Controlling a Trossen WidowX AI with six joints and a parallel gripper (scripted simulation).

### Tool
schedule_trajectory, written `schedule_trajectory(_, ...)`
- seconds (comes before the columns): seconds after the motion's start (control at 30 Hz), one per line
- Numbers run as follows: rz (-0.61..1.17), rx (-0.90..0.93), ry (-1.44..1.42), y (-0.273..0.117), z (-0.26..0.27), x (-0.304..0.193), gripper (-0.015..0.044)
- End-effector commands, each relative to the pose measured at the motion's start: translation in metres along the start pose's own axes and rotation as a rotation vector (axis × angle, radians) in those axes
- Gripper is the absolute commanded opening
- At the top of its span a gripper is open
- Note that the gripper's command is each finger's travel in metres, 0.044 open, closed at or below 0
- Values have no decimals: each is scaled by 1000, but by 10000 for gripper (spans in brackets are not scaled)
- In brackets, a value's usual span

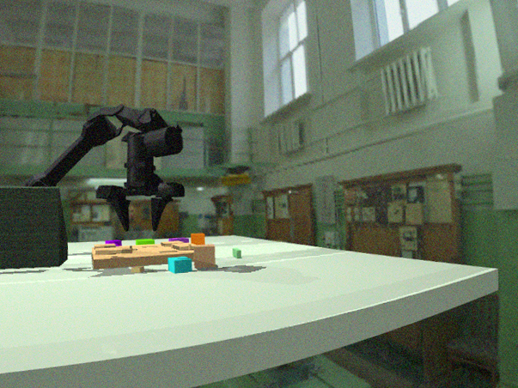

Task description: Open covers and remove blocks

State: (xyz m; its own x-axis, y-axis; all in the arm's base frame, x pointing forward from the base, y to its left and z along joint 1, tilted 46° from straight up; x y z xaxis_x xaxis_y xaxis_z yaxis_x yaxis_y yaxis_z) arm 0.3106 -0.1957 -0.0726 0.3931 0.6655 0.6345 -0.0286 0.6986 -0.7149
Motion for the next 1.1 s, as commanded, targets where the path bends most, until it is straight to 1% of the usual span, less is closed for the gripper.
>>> schedule_trajectory(0.0, 3, -2, -19, -4, -1, 26, 204)
schedule_trajectory(0.27, 13, -9, -57, -9, 1, 74, 0)
schedule_trajectory(0.67, 15, -14, -118, -11, 14, 144, 0)
schedule_trajectory(1.07, 2, -9, -188, -7, 40, 208, 0)
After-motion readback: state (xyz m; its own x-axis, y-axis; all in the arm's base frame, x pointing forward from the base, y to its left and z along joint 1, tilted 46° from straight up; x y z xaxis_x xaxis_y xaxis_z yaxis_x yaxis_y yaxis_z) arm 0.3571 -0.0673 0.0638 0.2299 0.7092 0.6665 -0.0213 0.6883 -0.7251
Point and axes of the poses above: the point midway between the two fingers, 35 mm back from their tips, its own y axis out along the fingers, its own z axis across the jaws, x = y × z, the point moved 8 cm from there along -y, back along the fingers, and after that the axes turned 2 degrees about -y, right-handed, at the moved point
